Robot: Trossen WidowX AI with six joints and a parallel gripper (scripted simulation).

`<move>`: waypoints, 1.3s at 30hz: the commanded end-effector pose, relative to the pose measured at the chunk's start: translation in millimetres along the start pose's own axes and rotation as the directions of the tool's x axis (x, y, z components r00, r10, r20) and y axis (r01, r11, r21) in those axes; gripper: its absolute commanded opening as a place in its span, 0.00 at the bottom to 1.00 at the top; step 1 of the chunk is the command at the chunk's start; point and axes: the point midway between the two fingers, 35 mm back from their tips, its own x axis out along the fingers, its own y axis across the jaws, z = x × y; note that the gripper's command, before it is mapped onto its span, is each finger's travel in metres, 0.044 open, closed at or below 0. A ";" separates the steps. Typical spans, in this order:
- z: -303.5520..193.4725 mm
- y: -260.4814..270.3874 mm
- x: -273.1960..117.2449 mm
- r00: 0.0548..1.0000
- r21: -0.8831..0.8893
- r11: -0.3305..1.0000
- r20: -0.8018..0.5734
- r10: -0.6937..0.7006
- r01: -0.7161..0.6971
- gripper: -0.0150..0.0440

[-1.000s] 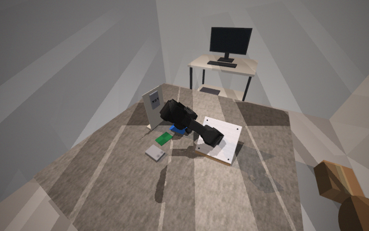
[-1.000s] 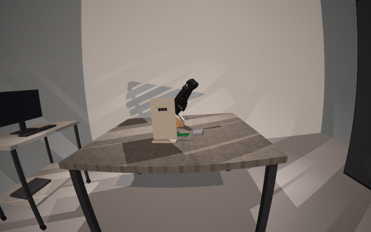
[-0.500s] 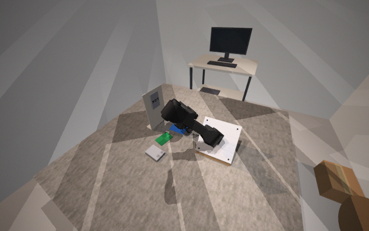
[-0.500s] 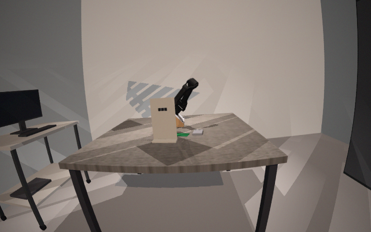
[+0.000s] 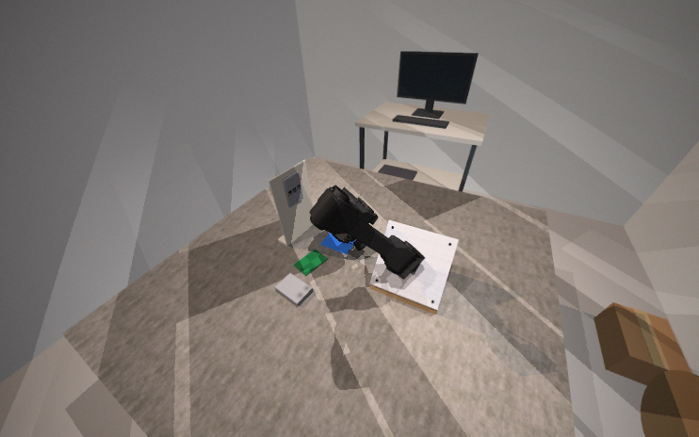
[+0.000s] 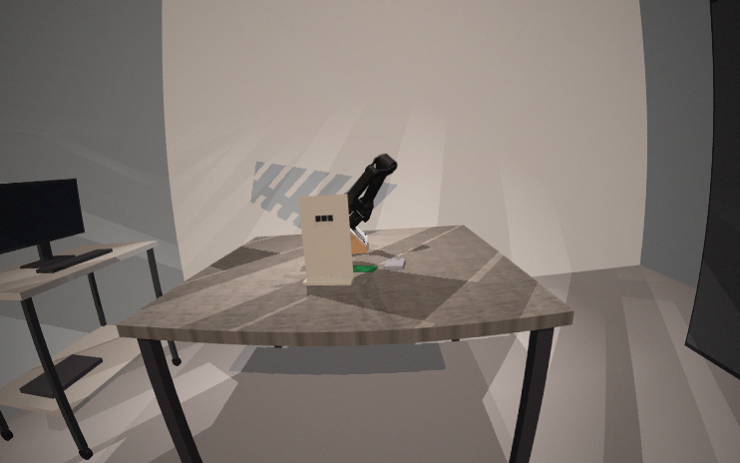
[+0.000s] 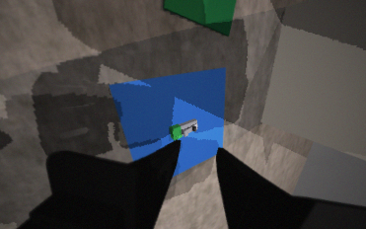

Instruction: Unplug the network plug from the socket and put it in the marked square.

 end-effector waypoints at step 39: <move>-3.4 -29.3 -38.8 1.000 -0.008 1.000 -0.005 -0.003 0.003 0.52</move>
